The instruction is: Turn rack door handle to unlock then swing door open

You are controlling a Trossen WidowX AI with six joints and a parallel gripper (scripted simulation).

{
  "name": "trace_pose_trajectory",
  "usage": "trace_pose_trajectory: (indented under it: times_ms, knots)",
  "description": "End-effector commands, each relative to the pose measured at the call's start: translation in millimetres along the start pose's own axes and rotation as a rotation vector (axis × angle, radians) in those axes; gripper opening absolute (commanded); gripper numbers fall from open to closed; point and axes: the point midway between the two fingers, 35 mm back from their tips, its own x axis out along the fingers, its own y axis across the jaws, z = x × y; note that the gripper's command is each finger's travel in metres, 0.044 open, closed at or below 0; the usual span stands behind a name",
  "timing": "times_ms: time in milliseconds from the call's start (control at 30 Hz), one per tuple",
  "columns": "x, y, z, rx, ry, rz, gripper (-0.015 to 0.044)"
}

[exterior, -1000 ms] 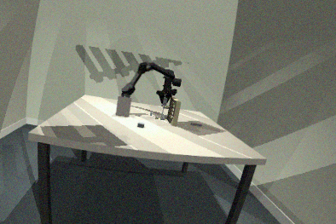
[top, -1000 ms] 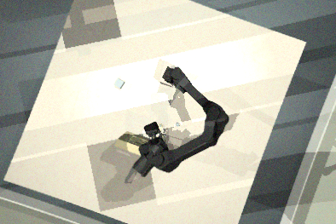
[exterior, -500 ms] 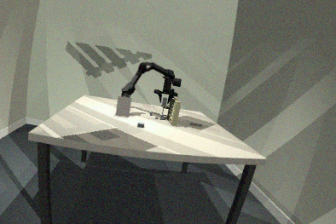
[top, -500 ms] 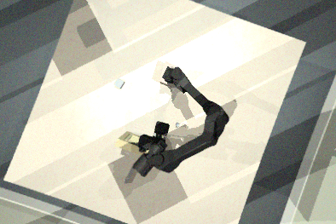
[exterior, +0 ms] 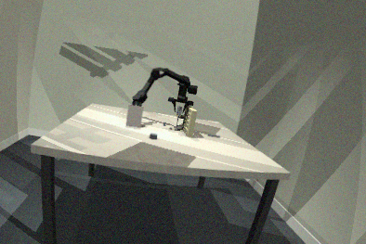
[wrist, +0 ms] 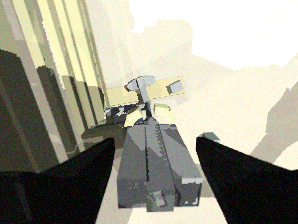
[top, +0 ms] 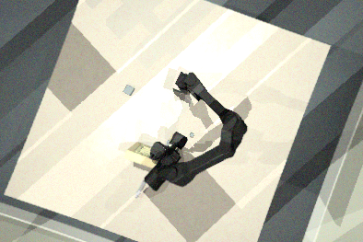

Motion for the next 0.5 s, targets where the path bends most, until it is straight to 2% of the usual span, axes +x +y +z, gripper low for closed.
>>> trace_pose_trajectory:
  times_ms: [0, 467]
  knots:
    - [0.5, 1.7, -0.1, 0.009, 0.0, 0.005, 0.0252]
    - [0.5, 1.7, -0.1, 0.009, 0.0, 0.005, 0.0159]
